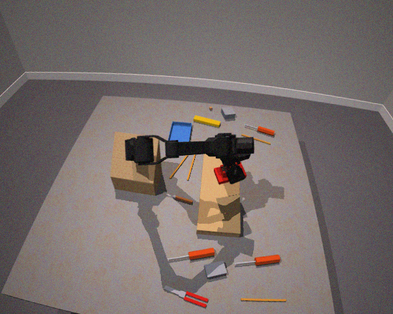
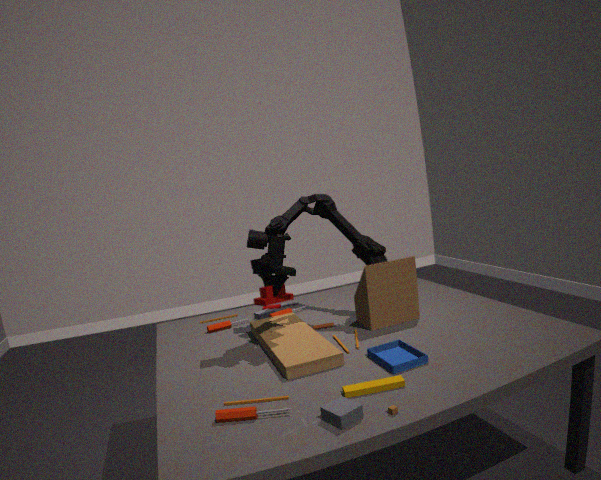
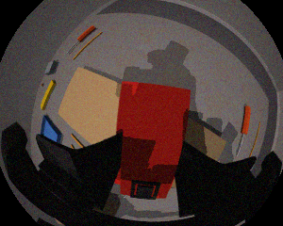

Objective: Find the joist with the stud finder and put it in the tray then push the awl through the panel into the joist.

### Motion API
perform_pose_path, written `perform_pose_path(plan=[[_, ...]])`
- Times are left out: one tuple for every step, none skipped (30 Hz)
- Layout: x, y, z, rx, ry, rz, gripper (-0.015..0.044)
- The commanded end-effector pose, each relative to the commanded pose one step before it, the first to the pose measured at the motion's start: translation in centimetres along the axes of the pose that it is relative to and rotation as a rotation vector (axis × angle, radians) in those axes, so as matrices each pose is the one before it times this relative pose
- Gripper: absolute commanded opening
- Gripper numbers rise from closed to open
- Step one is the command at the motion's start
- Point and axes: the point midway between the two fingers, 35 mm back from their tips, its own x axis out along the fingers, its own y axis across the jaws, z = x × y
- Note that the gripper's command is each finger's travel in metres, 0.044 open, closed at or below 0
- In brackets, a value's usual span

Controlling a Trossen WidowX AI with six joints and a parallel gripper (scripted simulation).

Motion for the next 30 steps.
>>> perform_pose_path(plan=[[0.045, 3.910, 1.694, -0.0816, -0.02455, 0.04680, 0.0000], [0.102, 0.924, 0.353, -0.0213, -0.00262, 0.01073, 0.0000], [0.107, 0.923, 0.349, -0.0213, -0.00243, 0.01058, 0.0000], [0.113, 0.921, 0.345, -0.0214, -0.00222, 0.01042, 0.0000], [0.118, 0.920, 0.341, -0.0214, -0.00202, 0.01027, 0.0000], [0.124, 0.918, 0.338, -0.0214, -0.00182, 0.01012, 0.0000], [0.130, 0.917, 0.334, -0.0214, -0.00161, 0.00998, 0.0000], [0.135, 0.915, 0.330, -0.0214, -0.00140, 0.00983, 0.0000], [0.141, 0.913, 0.325, -0.0214, -0.00119, 0.00968, 0.0000], [0.147, 0.911, 0.321, -0.0214, -0.00098, 0.00953, 0.0000], [0.153, 0.908, 0.317, -0.0214, -0.00076, 0.00938, 0.0000], [0.159, 0.906, 0.312, -0.0214, -0.00055, 0.00924, 0.0000], [0.165, 0.903, 0.308, -0.0214, -0.00033, 0.00909, 0.0000], [0.171, 0.901, 0.303, -0.0214, -0.00011, 0.00894, 0.0000], [0.178, 0.898, 0.299, -0.0213, 0.00011, 0.00880, 0.0000], [0.184, 0.895, 0.294, -0.0213, 0.00033, 0.00866, 0.0000], [0.190, 0.892, 0.289, -0.0213, 0.00055, 0.00851, 0.0000], [0.197, 0.889, 0.284, -0.0213, 0.00078, 0.00837, 0.0000], [0.203, 0.885, 0.279, -0.0212, 0.00100, 0.00823, 0.0000], [0.210, 0.882, 0.274, -0.0212, 0.00123, 0.00808, 0.0000], [0.216, 0.878, 0.268, -0.0212, 0.00145, 0.00794, 0.0000], [0.223, 0.874, 0.263, -0.0211, 0.00168, 0.00780, 0.0000], [0.229, 0.870, 0.258, -0.0211, 0.00191, 0.00766, 0.0000], [0.236, 0.866, 0.252, -0.0210, 0.00214, 0.00752, 0.0000], [0.243, 0.862, 0.247, -0.0210, 0.00237, 0.00738, 0.0000], [0.249, 0.857, 0.241, -0.0209, 0.00260, 0.00725, 0.0000], [0.256, 0.852, 0.235, -0.0209, 0.00283, 0.00711, 0.0000], [0.263, 0.848, 0.229, -0.0208, 0.00307, 0.00697, 0.0000], [0.270, 0.843, 0.223, -0.0207, 0.00330, 0.00684, 0.0000], [0.276, 0.838, 0.217, -0.0207, 0.00353, 0.00670, 0.0000]])
